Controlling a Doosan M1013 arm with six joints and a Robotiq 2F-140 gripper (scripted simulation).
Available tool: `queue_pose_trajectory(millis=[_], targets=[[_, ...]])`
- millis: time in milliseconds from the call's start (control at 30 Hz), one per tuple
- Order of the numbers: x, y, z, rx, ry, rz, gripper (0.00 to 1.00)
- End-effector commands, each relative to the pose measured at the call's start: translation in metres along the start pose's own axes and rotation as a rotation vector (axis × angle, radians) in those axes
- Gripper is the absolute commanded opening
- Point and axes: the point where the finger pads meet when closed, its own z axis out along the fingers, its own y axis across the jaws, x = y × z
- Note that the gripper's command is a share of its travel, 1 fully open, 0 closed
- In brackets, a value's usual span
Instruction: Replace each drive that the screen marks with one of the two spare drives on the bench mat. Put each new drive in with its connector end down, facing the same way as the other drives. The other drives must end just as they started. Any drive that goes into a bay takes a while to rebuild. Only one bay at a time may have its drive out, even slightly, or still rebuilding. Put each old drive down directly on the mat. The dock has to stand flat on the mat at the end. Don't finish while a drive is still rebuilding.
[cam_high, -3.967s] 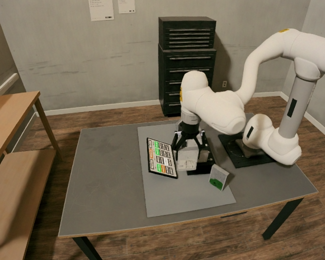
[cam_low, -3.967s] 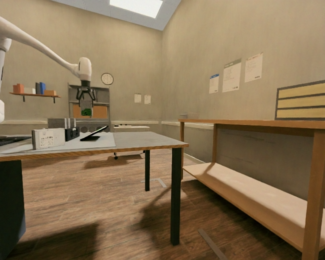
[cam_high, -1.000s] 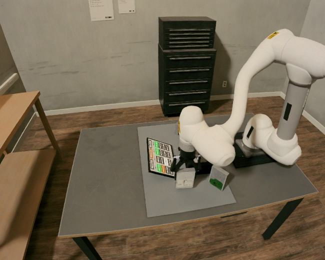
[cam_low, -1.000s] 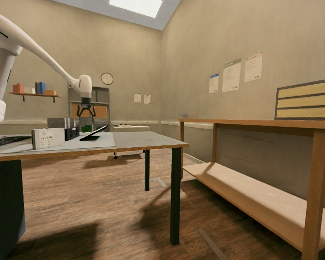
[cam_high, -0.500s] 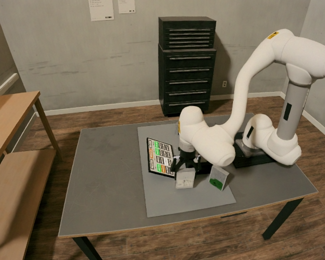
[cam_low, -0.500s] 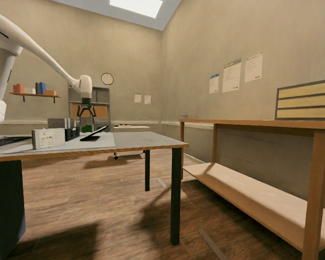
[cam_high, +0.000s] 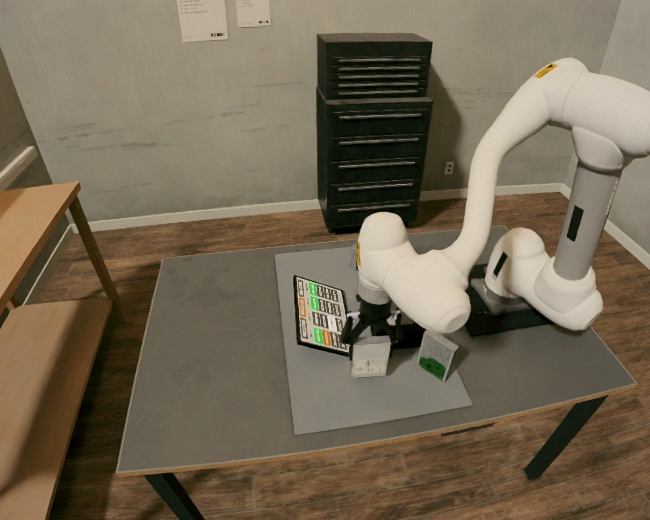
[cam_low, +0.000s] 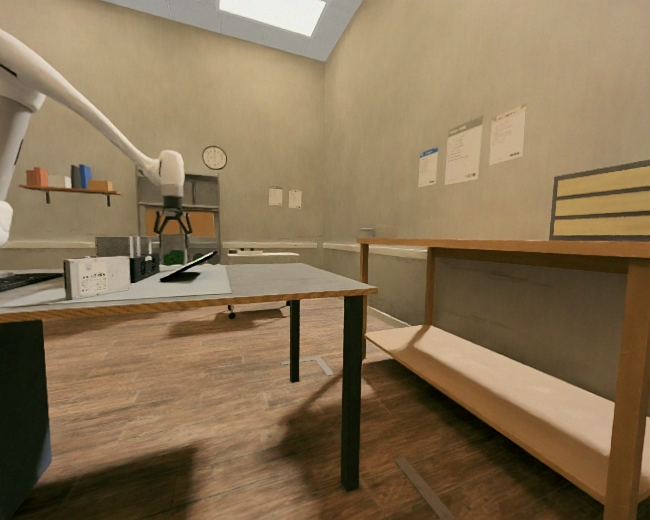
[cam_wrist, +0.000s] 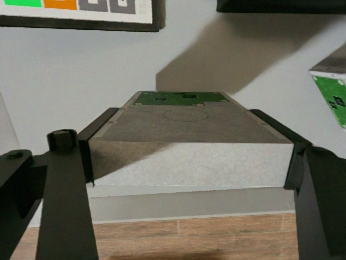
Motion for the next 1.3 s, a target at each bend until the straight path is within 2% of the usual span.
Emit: queue_pose_trajectory(millis=[0, 1267], targets=[[0.0, 0.0, 0.0, 0.001, -0.001, 0.0, 0.1], [0.0, 0.0, 0.012, 0.001, -0.001, 0.0, 0.1]])
